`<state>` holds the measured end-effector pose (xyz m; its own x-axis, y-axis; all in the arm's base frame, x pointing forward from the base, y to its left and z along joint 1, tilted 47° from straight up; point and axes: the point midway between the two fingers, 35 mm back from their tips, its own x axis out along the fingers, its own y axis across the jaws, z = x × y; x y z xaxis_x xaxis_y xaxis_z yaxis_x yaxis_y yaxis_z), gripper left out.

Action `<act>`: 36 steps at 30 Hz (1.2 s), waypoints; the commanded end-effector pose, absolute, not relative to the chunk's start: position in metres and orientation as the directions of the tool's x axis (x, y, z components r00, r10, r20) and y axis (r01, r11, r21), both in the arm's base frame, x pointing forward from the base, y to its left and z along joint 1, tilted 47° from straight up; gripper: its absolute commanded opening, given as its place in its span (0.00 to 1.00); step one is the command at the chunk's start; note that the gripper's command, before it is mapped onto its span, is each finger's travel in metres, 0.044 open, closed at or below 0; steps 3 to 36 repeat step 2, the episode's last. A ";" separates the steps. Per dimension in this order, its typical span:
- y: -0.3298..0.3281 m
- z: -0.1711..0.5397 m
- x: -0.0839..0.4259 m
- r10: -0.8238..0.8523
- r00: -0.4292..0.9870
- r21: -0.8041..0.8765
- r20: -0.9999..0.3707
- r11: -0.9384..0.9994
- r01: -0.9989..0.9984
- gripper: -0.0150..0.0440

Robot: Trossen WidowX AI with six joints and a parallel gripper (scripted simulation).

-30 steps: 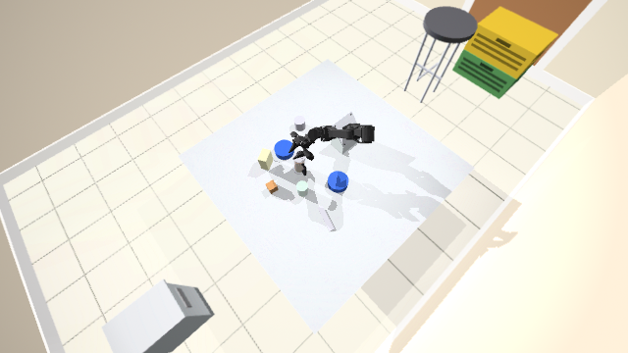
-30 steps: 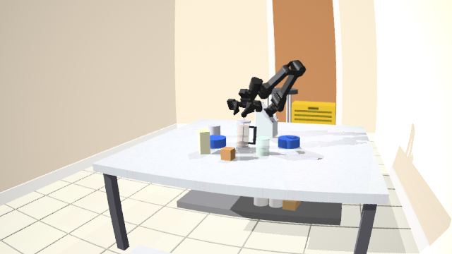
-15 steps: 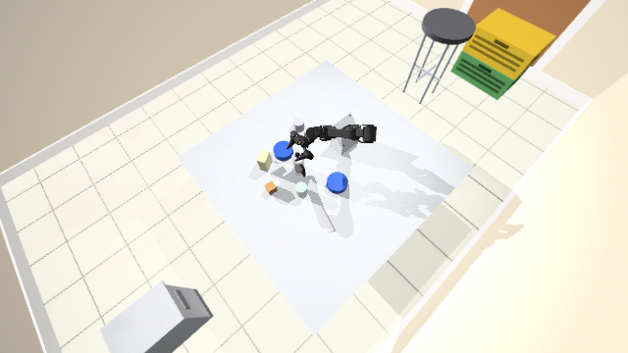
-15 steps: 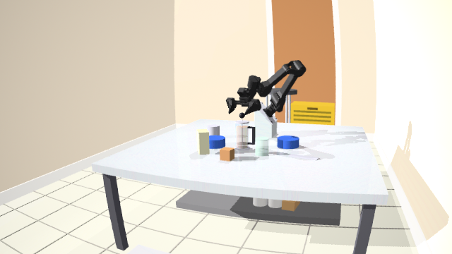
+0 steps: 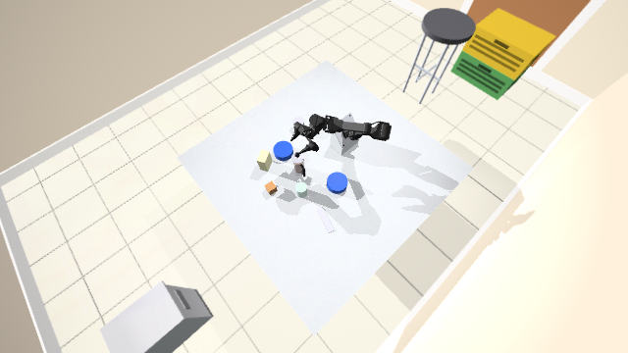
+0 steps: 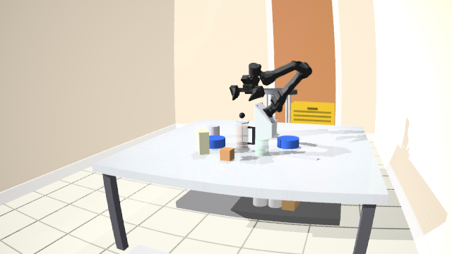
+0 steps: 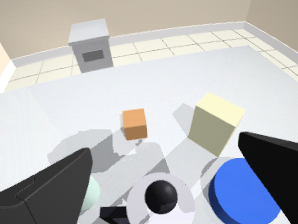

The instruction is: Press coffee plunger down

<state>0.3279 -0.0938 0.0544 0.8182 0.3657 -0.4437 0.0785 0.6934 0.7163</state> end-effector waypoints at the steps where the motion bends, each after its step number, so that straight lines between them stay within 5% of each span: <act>1: -0.095 0.059 0.327 0.367 0.822 0.713 -0.435 0.698 0.066 1.00; 36: -0.095 0.059 0.327 0.367 0.822 0.713 -0.435 0.698 0.066 1.00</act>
